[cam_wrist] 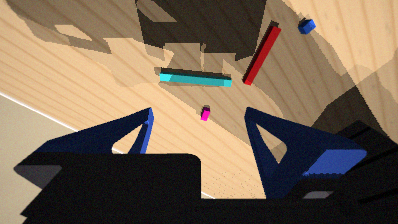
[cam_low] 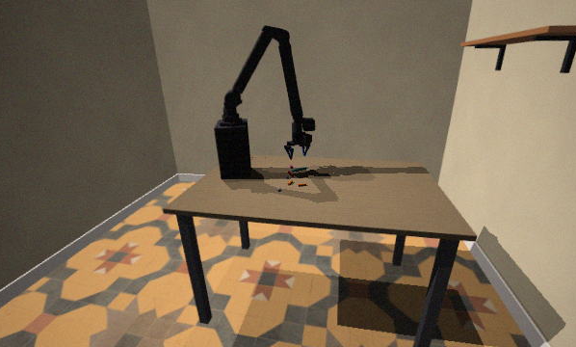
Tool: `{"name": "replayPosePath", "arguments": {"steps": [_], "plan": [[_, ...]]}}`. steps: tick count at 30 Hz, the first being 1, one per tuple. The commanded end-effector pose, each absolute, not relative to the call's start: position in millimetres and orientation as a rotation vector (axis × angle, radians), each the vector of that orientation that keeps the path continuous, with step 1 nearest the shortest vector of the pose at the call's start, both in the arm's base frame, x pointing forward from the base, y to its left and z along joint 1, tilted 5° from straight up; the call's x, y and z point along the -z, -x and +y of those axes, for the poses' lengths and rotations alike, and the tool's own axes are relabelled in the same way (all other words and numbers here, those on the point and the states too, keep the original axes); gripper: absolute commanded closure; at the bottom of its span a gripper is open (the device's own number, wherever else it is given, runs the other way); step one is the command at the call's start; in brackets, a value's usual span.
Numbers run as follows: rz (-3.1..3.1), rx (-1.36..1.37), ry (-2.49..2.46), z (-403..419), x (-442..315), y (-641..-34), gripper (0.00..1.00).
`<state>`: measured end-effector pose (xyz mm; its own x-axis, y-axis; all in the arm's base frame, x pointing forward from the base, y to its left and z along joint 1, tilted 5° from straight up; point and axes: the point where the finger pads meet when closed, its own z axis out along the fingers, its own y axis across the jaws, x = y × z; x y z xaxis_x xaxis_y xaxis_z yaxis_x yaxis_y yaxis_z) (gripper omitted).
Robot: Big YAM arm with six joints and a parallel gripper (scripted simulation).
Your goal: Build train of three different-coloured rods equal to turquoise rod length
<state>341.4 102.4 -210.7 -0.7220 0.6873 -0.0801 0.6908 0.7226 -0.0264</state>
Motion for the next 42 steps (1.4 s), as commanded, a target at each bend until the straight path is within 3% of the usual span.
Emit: {"name": "replayPosePath", "arguments": {"steps": [1, 34, 42], "plan": [[2.942, 0.107, -0.937, 104.2, 217.0, -327.6, 0.0], [3.083, 0.107, 0.02, 107.8, 208.2, -305.9, 0.0], [3.075, 0.103, 0.014, 104.8, 207.5, -312.3, 0.0]]}}
